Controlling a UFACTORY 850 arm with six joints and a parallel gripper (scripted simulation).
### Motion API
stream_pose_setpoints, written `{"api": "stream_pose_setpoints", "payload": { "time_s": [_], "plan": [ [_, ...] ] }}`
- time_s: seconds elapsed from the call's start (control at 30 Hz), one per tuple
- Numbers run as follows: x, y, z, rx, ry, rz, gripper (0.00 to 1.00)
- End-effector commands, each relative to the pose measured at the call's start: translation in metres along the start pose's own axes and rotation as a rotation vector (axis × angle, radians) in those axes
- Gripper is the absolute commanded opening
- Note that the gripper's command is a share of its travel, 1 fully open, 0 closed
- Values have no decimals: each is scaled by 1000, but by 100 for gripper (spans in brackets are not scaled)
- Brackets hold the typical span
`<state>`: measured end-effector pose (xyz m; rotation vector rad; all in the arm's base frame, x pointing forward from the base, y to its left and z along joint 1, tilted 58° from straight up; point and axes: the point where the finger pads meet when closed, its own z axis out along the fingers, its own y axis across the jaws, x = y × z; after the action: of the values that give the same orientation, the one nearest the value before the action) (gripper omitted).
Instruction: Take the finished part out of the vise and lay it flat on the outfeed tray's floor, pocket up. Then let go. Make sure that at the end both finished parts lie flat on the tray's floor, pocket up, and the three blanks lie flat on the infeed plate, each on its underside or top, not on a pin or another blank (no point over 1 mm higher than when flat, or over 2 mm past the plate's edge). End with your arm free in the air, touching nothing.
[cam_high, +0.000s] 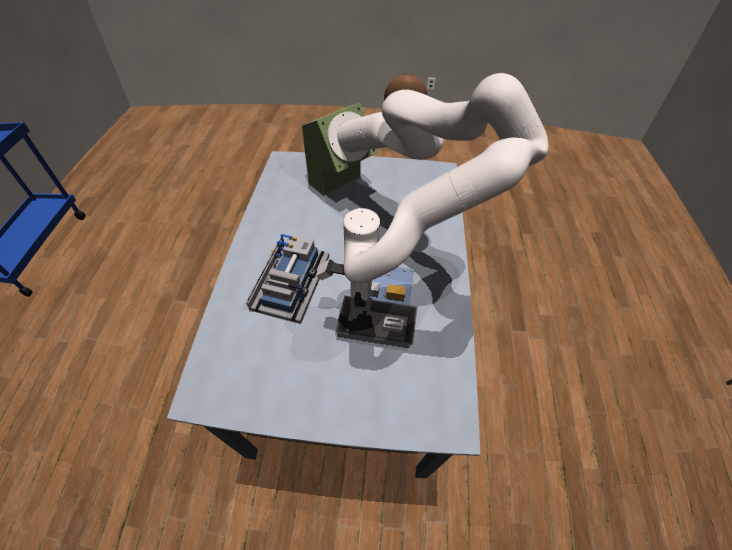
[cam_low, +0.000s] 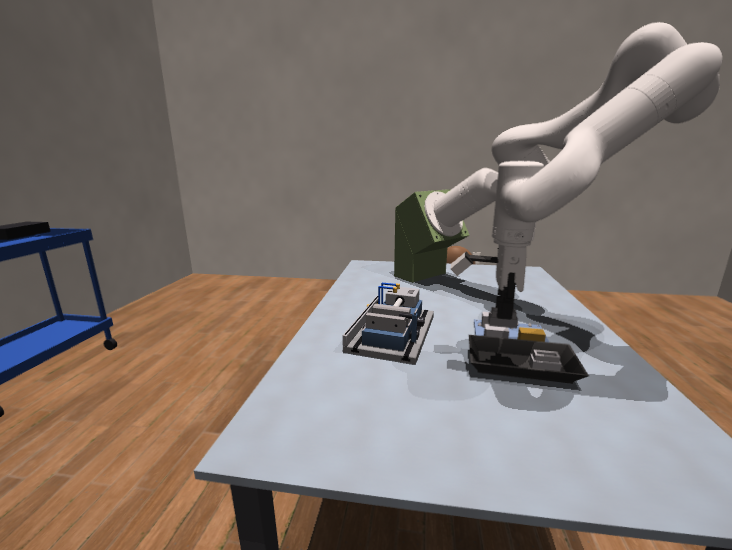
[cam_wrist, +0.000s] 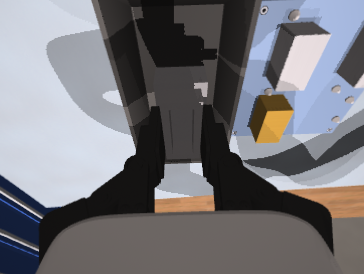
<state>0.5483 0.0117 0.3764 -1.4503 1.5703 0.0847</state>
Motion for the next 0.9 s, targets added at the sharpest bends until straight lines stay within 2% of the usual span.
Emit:
{"api": "stream_pose_setpoints", "payload": {
  "time_s": [0.0, 0.87],
  "plan": [
    [0, -1, 4, 1, 0, -1, 0],
    [0, -1, 47, 1, 0, -1, 0]
  ]
}}
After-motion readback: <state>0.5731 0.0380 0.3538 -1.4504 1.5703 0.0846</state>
